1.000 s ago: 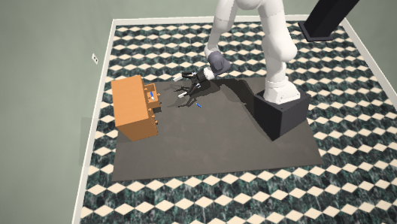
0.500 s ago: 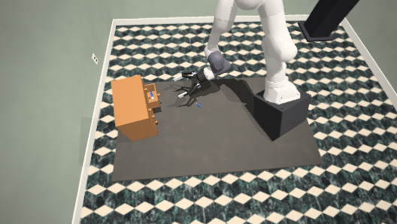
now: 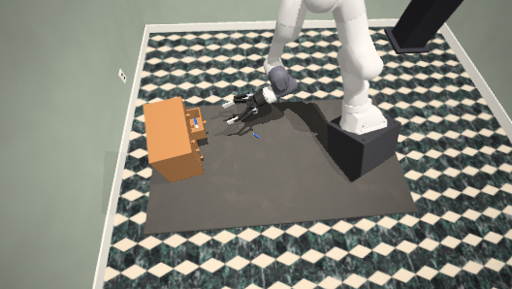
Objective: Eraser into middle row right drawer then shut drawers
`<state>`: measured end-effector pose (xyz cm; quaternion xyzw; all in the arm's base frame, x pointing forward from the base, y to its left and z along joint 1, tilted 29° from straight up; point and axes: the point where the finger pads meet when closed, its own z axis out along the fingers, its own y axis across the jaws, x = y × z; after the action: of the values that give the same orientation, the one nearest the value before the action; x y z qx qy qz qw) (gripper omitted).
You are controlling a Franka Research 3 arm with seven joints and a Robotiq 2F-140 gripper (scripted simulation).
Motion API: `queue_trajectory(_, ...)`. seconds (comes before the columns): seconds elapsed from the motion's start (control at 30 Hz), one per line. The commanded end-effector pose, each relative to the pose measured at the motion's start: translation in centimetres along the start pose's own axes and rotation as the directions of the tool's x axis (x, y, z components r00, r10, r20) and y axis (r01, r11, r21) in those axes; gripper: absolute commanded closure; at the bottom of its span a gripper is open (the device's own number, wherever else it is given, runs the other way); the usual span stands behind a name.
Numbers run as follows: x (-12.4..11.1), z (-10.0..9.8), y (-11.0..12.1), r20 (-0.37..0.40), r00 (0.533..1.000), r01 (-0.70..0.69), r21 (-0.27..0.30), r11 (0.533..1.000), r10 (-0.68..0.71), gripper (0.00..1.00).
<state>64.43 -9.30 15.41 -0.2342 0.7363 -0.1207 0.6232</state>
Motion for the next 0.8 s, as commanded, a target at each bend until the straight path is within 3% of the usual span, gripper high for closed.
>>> queue_trajectory(0.0, 0.14, -0.07, -0.04, -0.002, 1.0, 0.005, 0.003, 1.0, -0.005, 0.9)
queue_trajectory(0.77, 0.12, 0.32, -0.04, -0.002, 1.0, 0.005, 0.003, 1.0, -0.005, 0.9)
